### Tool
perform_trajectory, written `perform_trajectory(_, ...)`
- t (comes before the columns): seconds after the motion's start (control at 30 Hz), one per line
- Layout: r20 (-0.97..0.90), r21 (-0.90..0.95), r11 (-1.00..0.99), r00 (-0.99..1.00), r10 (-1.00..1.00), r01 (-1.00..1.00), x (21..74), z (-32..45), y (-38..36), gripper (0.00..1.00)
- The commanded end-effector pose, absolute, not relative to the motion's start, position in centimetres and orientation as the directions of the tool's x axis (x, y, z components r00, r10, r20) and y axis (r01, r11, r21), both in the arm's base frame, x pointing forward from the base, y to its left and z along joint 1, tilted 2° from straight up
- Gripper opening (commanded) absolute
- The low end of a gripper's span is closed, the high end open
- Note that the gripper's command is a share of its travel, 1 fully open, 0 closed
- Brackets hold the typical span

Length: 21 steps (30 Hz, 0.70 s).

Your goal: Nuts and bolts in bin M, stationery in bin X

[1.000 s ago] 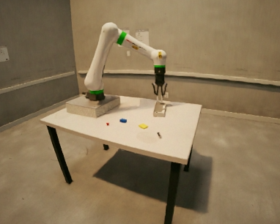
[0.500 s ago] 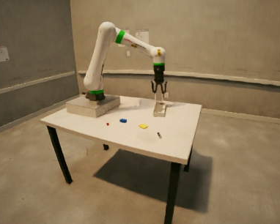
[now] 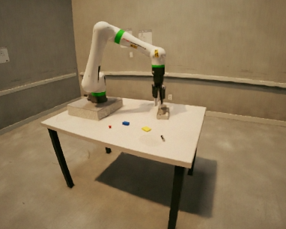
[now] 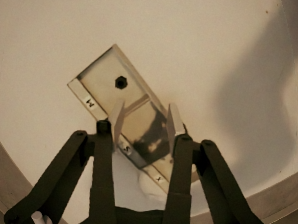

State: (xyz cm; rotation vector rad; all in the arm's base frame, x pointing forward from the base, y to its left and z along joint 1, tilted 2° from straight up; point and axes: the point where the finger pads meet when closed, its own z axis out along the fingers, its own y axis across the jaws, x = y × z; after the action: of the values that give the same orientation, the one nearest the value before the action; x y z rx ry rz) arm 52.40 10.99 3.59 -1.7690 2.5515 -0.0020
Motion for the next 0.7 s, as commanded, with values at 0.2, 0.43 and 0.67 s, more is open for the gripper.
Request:
perform_trajectory(0.2,-0.036,-0.012,0.700,-0.700,-0.713,-0.714,53.7,3.7,3.1,0.40)
perform_trajectory(0.43,-0.039,-0.003,0.855,-0.854,-0.518,-0.518,54.4,3.8,-1.0,0.40)
perform_trajectory(0.67,-0.039,0.009,0.971,-0.970,-0.238,-0.239,55.3,3.9,-6.8,0.40)
